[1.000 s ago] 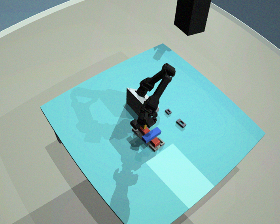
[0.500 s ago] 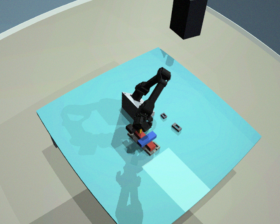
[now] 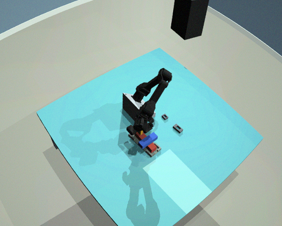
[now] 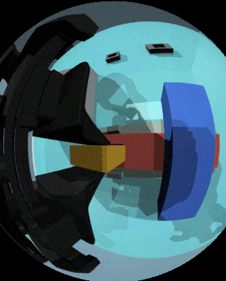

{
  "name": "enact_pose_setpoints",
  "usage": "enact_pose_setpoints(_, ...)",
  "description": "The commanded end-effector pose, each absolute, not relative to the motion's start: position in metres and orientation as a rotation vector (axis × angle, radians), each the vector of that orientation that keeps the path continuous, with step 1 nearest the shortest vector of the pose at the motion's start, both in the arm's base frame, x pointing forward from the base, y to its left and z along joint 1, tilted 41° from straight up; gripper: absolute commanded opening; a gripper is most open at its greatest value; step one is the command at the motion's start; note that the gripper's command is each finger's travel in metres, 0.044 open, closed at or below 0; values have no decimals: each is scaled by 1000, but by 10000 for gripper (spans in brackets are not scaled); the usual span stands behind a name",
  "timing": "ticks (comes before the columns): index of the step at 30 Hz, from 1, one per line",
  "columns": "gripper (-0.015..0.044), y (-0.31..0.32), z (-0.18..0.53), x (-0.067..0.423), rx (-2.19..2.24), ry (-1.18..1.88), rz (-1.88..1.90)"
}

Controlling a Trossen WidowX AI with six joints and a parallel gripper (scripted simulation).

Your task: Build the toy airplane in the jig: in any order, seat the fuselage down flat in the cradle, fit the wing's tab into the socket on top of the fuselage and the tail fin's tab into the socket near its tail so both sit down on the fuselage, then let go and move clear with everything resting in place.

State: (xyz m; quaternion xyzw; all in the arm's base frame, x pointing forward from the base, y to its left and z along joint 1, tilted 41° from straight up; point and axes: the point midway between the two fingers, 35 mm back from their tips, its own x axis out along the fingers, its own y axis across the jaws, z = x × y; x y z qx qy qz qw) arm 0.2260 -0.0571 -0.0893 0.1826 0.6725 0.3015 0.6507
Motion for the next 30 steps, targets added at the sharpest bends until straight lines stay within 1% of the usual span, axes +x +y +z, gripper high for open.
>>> enact_pose_setpoints(1,26,-57,-89,226,414,1529,684)
enact_pose_setpoints(10,260,-57,-89,226,414,1529,684)
enact_pose_setpoints(17,260,-59,-87,226,414,1529,684)
enact_pose_setpoints(23,260,-115,-22,234,417,1532,682)
enact_pose_setpoints(30,260,-119,-21,239,417,1531,682)
